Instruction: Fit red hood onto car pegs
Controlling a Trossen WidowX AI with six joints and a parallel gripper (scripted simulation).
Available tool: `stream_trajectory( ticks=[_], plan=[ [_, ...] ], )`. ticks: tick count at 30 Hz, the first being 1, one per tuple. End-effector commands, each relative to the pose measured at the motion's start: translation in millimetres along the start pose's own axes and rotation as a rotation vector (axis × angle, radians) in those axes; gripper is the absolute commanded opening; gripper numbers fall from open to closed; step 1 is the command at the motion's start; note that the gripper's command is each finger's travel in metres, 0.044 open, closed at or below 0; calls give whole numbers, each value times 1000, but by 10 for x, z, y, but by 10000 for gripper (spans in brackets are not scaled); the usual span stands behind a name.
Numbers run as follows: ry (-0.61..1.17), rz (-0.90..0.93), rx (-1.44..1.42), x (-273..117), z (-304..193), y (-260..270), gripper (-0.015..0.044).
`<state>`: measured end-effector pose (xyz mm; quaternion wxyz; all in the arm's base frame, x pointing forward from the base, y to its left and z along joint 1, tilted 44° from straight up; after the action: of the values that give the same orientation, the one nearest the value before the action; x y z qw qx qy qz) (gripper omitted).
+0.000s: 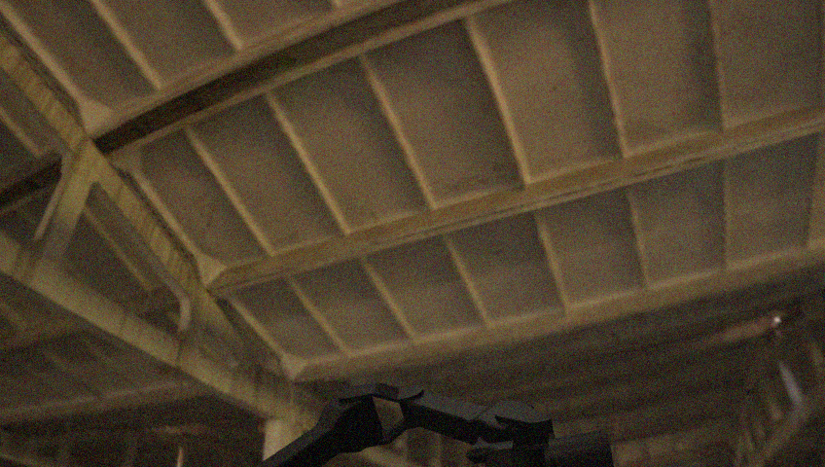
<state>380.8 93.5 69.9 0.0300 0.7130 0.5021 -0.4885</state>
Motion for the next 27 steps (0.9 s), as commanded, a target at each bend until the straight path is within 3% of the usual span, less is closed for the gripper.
stream_trajectory(
  ticks=[1, 27],
  plan=[
    [0, -7, 1, 15, 0, 29, 0],
    [0, -6, 1, 12, -31, 168, 0]
  ],
)
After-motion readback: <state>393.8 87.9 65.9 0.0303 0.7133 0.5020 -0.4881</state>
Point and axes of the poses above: the point midway between the two fingers, 35 mm back from their tips, its own x axis out along the fingers, its own y axis across the jaws, z = x × y, the point moved 1 cm from there along -x, back along the fingers, and after that the axes turned 9 degrees about x, right-handed, at the moved point
